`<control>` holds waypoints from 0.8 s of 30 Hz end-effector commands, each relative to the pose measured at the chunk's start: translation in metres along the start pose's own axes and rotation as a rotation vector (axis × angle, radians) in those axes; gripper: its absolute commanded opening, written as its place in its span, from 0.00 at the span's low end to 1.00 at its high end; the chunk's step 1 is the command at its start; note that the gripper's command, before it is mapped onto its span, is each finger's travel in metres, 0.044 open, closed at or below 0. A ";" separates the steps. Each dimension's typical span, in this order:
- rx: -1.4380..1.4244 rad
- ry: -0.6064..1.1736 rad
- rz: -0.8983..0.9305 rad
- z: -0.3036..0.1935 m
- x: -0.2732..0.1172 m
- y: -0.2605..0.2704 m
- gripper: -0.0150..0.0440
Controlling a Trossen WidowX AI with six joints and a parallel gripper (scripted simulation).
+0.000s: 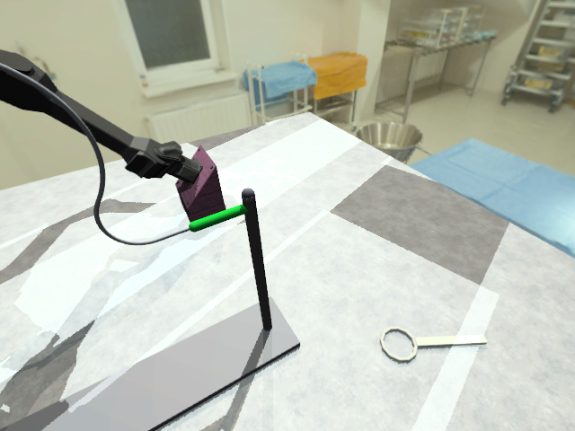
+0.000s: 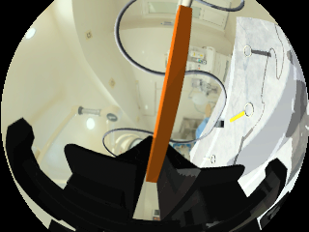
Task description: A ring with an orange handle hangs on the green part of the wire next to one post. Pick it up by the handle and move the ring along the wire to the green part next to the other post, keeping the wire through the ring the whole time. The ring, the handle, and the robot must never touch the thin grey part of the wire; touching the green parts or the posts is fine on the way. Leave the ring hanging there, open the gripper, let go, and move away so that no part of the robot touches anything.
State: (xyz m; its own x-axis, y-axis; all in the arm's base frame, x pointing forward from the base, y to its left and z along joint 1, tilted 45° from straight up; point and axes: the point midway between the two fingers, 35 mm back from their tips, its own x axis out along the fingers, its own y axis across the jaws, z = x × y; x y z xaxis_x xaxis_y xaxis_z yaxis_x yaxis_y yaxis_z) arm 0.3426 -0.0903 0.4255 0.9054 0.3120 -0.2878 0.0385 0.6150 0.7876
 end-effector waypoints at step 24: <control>-0.448 -0.002 -0.249 0.009 -0.005 -0.030 0.00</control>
State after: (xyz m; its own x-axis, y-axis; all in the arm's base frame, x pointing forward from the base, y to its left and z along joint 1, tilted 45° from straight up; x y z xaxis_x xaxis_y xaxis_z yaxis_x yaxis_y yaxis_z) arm 0.3413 -0.1139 0.4075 0.8933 0.1401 -0.4271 0.0692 0.8960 0.4386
